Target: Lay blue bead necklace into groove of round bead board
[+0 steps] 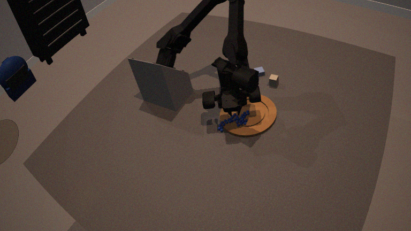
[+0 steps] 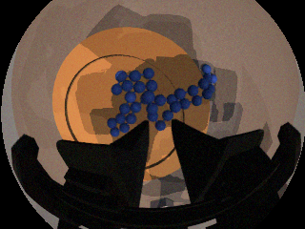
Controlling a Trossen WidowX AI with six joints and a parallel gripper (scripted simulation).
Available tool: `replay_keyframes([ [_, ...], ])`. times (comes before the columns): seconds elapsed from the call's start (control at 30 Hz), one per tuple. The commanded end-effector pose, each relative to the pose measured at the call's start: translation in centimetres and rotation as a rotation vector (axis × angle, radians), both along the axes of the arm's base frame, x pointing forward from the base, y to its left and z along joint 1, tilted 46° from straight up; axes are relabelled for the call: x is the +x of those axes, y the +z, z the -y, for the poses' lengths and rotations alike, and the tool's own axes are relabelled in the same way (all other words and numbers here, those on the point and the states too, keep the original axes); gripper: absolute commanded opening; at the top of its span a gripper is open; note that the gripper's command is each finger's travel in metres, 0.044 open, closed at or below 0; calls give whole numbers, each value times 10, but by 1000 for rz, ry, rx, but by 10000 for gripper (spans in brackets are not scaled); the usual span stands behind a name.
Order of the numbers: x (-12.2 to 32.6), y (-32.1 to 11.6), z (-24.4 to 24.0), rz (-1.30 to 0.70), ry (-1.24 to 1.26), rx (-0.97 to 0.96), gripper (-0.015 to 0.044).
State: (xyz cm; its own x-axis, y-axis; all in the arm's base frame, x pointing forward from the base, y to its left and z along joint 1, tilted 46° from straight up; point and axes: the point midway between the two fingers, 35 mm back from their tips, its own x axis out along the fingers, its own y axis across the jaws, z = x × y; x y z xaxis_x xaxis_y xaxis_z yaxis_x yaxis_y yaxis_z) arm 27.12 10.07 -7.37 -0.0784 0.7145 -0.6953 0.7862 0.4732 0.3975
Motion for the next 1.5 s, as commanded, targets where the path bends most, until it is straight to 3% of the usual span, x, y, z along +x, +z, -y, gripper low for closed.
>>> replay_keyframes([
  [0.0, 0, 0, 1, 1, 0, 0, 8],
  [1.47, 2, 18, 18, -2, -5, 2, 0],
])
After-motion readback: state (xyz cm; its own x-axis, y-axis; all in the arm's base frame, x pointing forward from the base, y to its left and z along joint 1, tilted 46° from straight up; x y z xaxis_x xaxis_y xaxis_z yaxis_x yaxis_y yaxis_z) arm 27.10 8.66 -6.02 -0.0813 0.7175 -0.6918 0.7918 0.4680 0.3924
